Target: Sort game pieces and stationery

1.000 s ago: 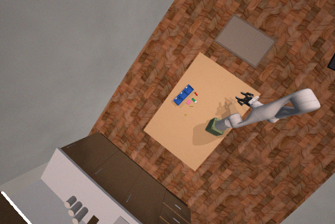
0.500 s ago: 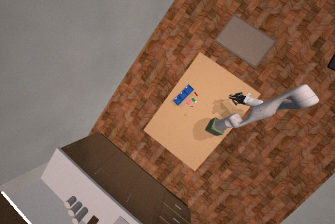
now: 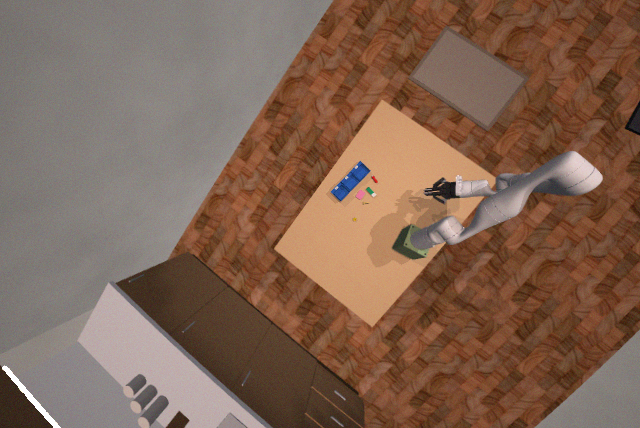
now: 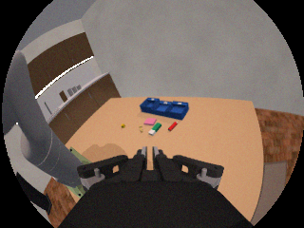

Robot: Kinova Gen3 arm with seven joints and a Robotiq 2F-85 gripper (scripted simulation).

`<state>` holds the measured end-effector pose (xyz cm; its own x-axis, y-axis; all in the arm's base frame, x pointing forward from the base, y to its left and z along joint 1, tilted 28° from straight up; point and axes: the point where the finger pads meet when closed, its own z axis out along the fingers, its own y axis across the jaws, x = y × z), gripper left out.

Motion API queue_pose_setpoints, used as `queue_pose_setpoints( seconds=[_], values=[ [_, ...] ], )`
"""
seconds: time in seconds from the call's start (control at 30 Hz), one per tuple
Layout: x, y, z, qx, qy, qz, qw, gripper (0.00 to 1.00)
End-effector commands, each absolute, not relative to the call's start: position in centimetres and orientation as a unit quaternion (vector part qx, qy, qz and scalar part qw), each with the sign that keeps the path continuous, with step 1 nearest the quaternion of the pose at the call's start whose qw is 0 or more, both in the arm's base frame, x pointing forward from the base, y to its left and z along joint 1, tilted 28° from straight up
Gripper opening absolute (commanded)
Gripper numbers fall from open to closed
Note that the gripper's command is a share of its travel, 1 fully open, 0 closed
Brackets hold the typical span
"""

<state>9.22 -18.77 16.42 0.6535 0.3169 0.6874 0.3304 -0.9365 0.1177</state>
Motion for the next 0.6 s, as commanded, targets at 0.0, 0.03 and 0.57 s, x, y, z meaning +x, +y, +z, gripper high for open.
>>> queue_pose_setpoints(
  seconds=[0.0, 0.03, 0.57],
  values=[
    [10.4, -17.3, 15.5, -0.902, -0.234, -0.358, 0.050, 0.09],
    [10.5, -16.9, 15.2, -0.900, -0.252, -0.351, 0.062, 0.09],
    [10.8, -12.8, 12.7, -0.837, -0.458, -0.241, 0.178, 0.09]
  ],
)
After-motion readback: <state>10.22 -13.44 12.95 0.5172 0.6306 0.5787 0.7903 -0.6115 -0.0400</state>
